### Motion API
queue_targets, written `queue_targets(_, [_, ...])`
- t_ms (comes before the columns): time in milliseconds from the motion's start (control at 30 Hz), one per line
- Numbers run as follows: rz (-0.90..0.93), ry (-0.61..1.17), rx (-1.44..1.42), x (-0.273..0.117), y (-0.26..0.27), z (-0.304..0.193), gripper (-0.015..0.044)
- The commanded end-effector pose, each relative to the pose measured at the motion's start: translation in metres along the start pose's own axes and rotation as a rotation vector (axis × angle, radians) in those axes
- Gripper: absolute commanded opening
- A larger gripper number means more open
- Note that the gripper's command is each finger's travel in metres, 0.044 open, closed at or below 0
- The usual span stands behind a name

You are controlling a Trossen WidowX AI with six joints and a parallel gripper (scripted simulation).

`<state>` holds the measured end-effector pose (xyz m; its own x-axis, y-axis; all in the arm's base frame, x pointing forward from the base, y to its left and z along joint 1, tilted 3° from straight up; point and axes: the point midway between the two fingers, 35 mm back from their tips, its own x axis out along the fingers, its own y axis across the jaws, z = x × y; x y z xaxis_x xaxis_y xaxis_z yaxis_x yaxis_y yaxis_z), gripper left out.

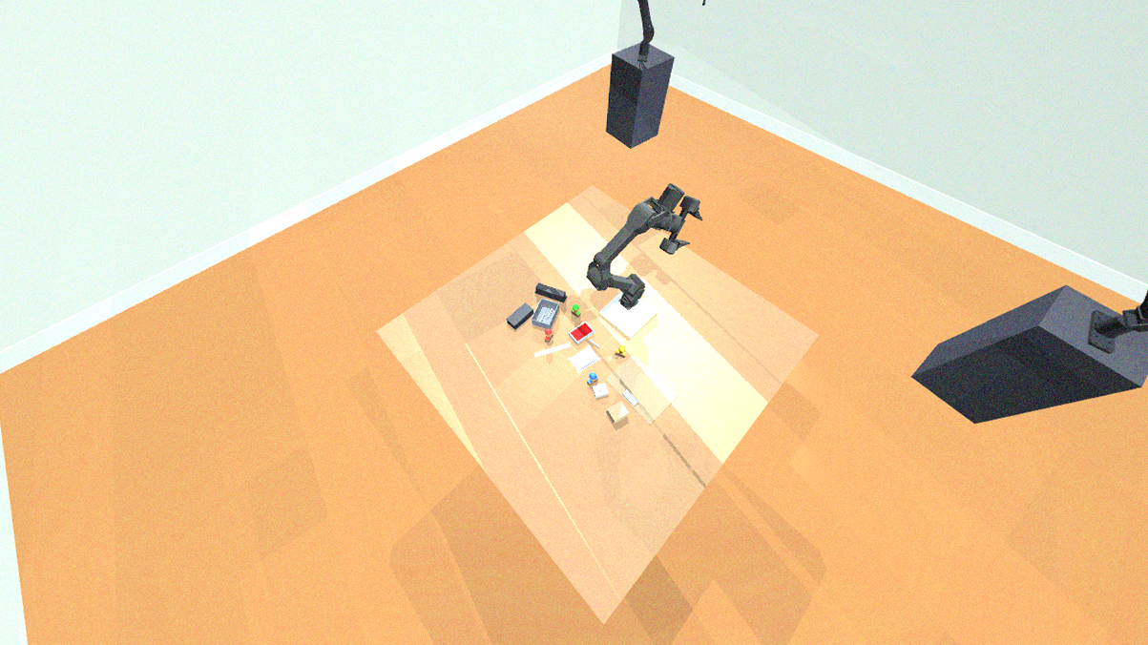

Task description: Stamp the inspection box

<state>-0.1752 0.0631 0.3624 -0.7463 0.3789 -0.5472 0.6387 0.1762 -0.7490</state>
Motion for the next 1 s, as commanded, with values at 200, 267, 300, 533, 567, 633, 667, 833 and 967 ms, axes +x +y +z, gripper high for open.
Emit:
queue_targets(200, [0.149,0.167,0.232,0.019,0.028,-0.037,0.0218])
queue_targets(267, [0.199,0.229,0.32,0.024,0.04,-0.051,0.0218])
queue_targets(300, [0.223,0.26,0.365,0.025,0.047,-0.058,0.0218])
queue_targets(533, [0.354,0.506,0.644,0.021,0.1,-0.106,0.0218])
queue_targets(567, [0.373,0.539,0.692,0.02,0.108,-0.111,0.0218])
queue_targets(633, [0.41,0.604,0.79,0.015,0.126,-0.122,0.0218])
queue_targets(667, [0.427,0.637,0.839,0.012,0.135,-0.127,0.0218])
queue_targets(833, [0.501,0.805,1.091,-0.007,0.182,-0.146,0.0218])
queue_targets(967, [0.545,0.944,1.298,-0.028,0.221,-0.153,0.0218])
